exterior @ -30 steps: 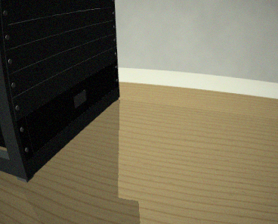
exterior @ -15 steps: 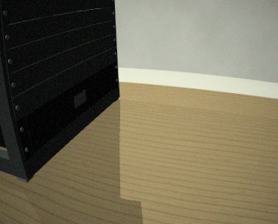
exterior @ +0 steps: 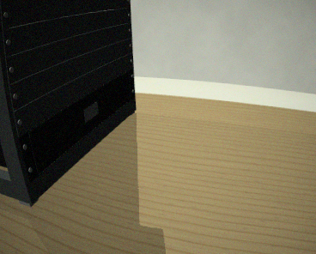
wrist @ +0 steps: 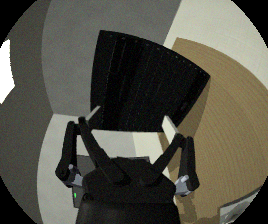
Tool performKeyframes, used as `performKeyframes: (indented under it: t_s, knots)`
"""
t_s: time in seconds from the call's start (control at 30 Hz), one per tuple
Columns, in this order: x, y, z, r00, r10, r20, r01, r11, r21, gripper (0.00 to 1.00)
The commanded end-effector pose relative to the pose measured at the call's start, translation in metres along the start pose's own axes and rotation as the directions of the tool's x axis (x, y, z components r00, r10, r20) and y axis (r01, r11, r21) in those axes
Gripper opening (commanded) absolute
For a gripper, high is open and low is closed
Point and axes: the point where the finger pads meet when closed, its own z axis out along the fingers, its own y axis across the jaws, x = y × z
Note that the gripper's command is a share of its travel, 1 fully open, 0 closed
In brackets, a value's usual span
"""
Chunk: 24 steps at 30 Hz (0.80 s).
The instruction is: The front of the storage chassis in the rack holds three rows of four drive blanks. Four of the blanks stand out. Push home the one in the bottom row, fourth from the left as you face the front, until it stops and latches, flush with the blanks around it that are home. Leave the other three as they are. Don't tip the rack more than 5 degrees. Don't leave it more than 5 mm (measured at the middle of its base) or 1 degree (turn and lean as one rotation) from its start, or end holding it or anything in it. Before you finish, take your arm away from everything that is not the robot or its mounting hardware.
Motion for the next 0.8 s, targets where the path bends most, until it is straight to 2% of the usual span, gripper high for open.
performKeyframes:
  t_s: [0.0, 0.77]
  knots:
    - [0.022, 0.003, -0.003, 0.992, -0.020, -0.128, 0.029, 0.997, 0.065, 1.00]
    - [0.038, -0.012, 0.024, 0.965, 0.095, -0.243, -0.046, 0.979, 0.201, 1.00]
